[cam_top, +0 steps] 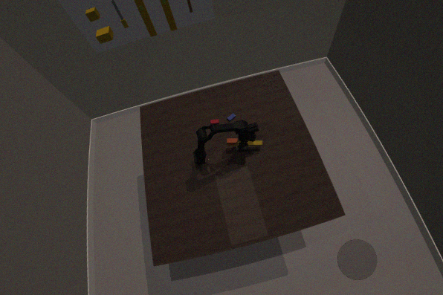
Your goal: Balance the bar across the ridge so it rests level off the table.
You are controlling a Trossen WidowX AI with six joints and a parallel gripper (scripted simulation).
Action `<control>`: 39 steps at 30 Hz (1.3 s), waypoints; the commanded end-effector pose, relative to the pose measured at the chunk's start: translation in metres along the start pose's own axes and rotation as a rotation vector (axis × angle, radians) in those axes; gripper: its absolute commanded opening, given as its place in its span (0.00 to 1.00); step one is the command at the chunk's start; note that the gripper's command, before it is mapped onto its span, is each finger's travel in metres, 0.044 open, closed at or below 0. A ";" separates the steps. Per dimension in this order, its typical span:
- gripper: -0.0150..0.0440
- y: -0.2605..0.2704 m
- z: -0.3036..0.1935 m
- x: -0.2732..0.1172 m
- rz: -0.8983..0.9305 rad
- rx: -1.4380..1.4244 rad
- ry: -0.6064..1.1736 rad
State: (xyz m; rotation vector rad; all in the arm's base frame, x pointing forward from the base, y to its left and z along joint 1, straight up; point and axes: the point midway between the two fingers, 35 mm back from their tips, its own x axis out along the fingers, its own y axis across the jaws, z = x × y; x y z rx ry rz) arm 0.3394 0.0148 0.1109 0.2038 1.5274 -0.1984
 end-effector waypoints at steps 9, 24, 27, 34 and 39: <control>0.55 0.000 0.000 0.000 0.000 0.000 0.000; 0.57 0.000 0.000 0.000 0.000 0.000 0.000; 0.57 0.000 0.000 0.000 0.000 0.000 0.000; 0.79 0.000 0.000 0.000 0.000 0.000 0.000; 1.00 0.000 0.000 0.000 0.000 0.000 0.000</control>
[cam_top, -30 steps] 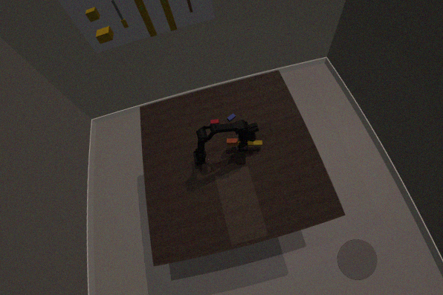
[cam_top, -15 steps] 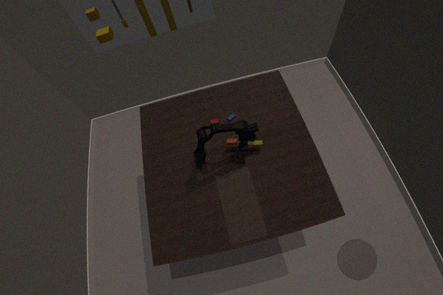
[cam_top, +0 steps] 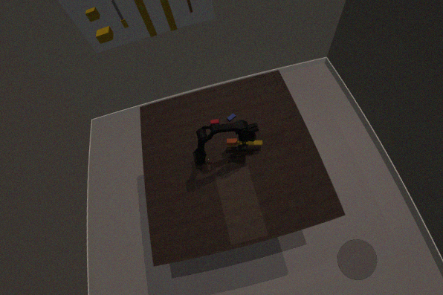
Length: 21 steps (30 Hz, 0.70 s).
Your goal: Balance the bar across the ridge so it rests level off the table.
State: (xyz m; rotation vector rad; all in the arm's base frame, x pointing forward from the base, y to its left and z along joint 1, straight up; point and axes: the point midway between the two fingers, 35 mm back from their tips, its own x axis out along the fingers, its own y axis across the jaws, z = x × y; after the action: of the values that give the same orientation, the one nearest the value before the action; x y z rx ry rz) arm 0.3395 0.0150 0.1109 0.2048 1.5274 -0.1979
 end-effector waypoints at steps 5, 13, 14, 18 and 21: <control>1.00 0.001 0.003 -0.016 -0.001 0.000 -0.001; 1.00 0.000 0.001 -0.098 0.001 0.000 -0.005; 1.00 0.000 0.000 -0.100 0.001 0.000 -0.005; 1.00 0.000 0.000 -0.100 0.001 0.000 -0.005; 1.00 0.000 0.000 -0.100 0.001 0.000 -0.005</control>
State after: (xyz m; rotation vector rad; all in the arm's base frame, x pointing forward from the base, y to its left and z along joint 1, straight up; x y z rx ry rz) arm 0.3362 0.0146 0.2064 0.2035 1.5252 -0.1984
